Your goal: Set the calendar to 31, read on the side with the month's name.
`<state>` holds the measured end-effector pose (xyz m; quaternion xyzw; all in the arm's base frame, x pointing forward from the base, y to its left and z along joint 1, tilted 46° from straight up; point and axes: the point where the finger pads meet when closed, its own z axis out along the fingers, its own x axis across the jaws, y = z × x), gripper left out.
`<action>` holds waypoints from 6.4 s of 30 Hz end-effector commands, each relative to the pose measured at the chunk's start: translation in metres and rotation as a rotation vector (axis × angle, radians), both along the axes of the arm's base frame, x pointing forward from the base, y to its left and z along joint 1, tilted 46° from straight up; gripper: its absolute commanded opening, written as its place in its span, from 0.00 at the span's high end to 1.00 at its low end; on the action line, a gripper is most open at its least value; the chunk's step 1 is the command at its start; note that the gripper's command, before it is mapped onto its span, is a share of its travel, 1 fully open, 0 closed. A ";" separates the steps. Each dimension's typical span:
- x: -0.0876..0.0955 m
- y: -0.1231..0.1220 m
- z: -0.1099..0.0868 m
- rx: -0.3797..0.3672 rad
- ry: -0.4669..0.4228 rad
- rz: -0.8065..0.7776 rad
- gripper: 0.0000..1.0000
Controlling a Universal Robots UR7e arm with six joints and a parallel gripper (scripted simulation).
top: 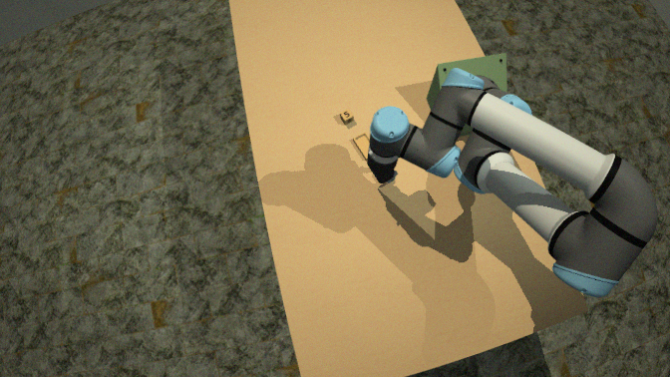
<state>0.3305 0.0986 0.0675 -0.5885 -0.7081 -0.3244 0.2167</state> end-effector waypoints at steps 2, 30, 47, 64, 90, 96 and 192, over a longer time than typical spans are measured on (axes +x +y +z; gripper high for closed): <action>-0.002 -0.026 0.025 -0.003 -0.002 0.000 0.10; -0.005 -0.050 0.049 0.000 0.000 0.001 0.00; -0.005 -0.051 0.049 0.001 0.007 -0.006 0.00; -0.003 -0.057 0.044 0.010 0.112 -0.110 0.00; 0.008 -0.081 0.027 0.051 0.537 -0.526 0.00; 0.010 -0.084 0.024 0.057 0.596 -0.584 0.00; 0.045 -0.192 -0.100 0.225 2.145 -2.094 0.00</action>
